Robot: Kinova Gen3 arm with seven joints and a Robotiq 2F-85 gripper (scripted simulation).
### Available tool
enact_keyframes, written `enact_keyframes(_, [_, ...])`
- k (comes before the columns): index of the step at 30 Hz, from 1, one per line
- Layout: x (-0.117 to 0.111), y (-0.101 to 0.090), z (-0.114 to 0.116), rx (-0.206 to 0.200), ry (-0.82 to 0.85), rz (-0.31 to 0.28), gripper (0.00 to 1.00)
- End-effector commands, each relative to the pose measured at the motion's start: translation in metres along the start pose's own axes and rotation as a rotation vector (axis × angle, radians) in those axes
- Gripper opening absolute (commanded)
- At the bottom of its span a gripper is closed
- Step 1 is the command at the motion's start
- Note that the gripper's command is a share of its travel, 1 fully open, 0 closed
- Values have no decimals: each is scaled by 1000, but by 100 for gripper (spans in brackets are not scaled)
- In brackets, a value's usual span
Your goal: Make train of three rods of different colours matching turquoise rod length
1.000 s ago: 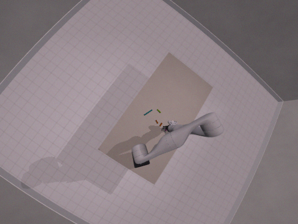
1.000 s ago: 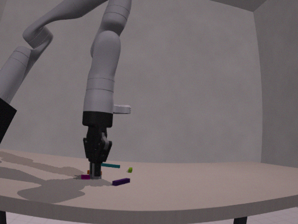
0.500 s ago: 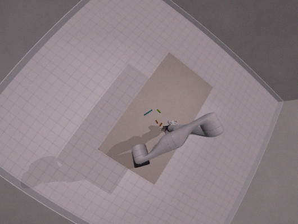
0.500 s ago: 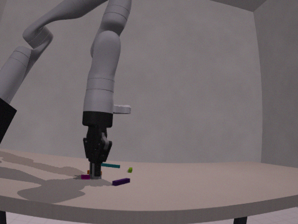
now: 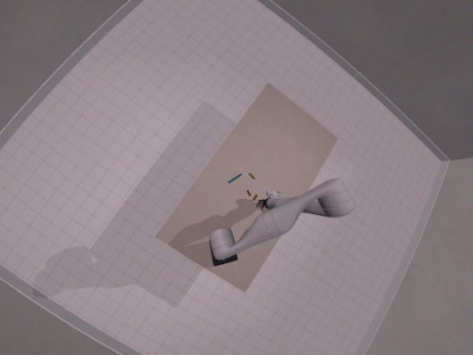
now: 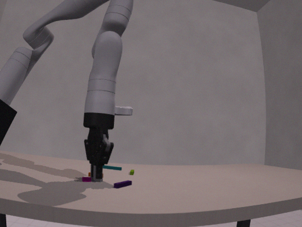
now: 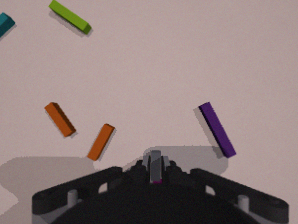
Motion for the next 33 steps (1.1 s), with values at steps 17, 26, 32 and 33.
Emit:
enact_keyframes(17, [-1,1,2,4,5,3,24])
enact_keyframes(26, [0,-22,0,3,2,1,24])
enact_keyframes(32, [-1,-44,1,5,2,2,24])
enact_keyframes(33, [0,-50,0,4,2,1,24])
Point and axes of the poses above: the point where the finger pads meet when closed, its own y axis out along the fingers, its own z axis across the jaws, x = y × z, the point moved 3 cm from there along -y, back along the fingers, and after that the axes turned 3 degrees about y, right-handed, at the moved point
